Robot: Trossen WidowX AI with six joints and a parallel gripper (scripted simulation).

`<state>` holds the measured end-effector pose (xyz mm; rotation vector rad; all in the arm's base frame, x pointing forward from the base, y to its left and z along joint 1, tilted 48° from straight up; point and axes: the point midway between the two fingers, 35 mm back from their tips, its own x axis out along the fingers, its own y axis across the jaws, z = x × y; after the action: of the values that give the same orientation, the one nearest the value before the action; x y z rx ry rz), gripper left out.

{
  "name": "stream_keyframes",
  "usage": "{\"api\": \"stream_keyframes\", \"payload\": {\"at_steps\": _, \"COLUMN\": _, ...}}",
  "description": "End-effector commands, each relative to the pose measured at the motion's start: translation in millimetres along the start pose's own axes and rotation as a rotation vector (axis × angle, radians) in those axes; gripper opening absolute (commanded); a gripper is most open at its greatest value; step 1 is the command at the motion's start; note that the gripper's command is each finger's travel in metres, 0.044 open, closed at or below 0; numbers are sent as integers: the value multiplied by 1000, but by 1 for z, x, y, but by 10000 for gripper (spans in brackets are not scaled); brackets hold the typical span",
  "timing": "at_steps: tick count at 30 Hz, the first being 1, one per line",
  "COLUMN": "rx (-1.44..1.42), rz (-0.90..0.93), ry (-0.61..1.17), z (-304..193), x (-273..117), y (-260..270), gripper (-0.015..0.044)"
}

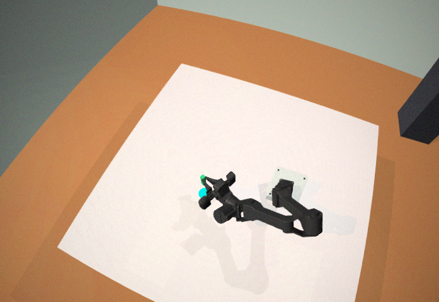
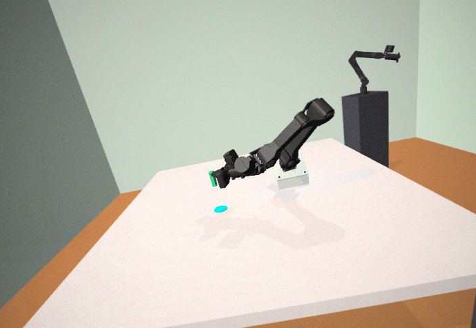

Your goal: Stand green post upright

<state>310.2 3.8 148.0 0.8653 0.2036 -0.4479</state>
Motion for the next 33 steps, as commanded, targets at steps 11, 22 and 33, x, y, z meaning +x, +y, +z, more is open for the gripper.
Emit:
{"api": "stream_keyframes", "payload": {"at_steps": 11, "rx": 6, "rz": -2, "ry": -2, "z": -5, "x": 1, "y": -1, "gripper": 23}}
{"api": "stream_keyframes", "payload": {"at_steps": 22, "rx": 10, "rz": -8, "ry": 3, "z": -40, "x": 8, "y": 1, "gripper": 23}}
{"api": "stream_keyframes", "payload": {"at_steps": 33, "rx": 9, "rz": -6, "ry": 2, "z": -76, "x": 8, "y": 0, "gripper": 23}}
